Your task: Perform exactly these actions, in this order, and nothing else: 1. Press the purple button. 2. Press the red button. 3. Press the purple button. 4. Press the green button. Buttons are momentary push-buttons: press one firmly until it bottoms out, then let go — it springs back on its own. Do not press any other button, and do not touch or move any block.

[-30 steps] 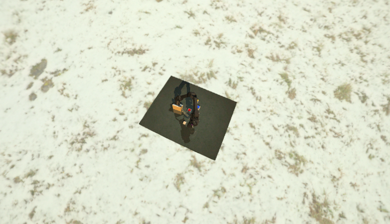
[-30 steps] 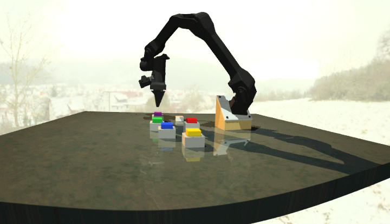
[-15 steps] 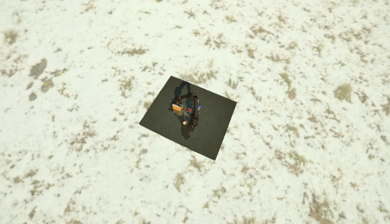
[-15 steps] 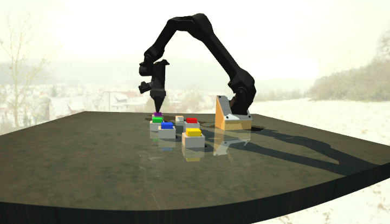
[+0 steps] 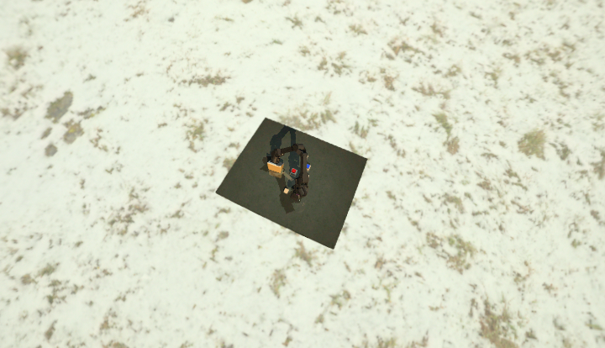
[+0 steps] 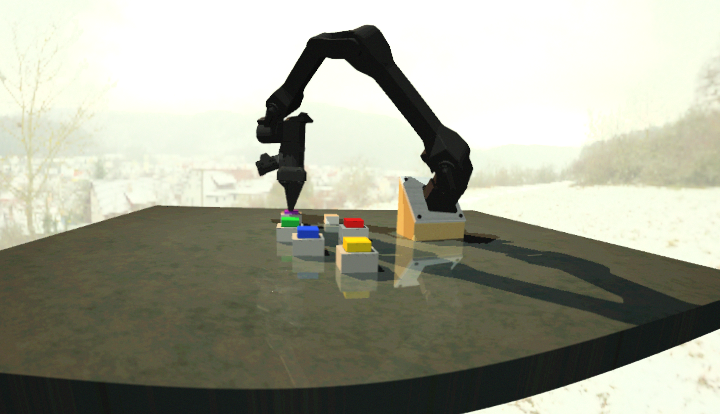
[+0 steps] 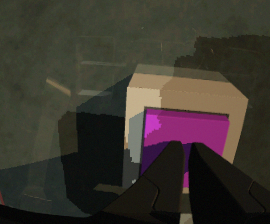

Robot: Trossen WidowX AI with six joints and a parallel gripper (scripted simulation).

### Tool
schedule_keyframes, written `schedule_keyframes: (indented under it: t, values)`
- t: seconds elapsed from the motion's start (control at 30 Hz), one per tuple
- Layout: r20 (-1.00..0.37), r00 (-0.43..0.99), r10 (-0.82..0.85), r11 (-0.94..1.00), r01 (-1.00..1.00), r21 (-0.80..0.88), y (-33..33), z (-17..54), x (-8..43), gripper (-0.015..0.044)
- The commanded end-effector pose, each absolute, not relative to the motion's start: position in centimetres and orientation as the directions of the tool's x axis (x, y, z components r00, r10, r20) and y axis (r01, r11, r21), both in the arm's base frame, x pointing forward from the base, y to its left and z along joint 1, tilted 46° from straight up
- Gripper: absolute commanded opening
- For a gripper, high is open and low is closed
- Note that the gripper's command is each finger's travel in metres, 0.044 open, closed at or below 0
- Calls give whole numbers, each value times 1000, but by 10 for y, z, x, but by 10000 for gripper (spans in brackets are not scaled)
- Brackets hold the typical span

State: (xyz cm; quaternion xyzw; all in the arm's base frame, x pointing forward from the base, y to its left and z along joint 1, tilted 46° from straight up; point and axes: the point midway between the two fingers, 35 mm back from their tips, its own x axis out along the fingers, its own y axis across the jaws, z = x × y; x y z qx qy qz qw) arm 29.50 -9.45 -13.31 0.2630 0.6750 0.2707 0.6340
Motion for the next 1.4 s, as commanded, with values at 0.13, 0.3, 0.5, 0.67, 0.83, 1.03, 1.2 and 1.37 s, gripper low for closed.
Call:
schedule_keyframes:
  t: [0.13,0.3,0.5,0.67,0.83,1.03,1.2,1.37]
  values:
    - [-710,-61,701,712,19,702,-93,-134,294,20]
    - [-711,-61,701,713,20,701,-118,-109,296,20]
    - [-712,-61,700,714,20,700,-134,-94,299,20]
    - [-712,-61,699,714,20,700,-161,-66,299,20]
    - [-714,-61,698,716,22,698,-145,-46,305,20]
    - [-711,-61,700,714,23,700,-72,26,311,20]
    - [-706,-63,705,708,22,706,-41,52,304,20]
    - [-706,-63,705,709,22,705,-34,44,305,20]
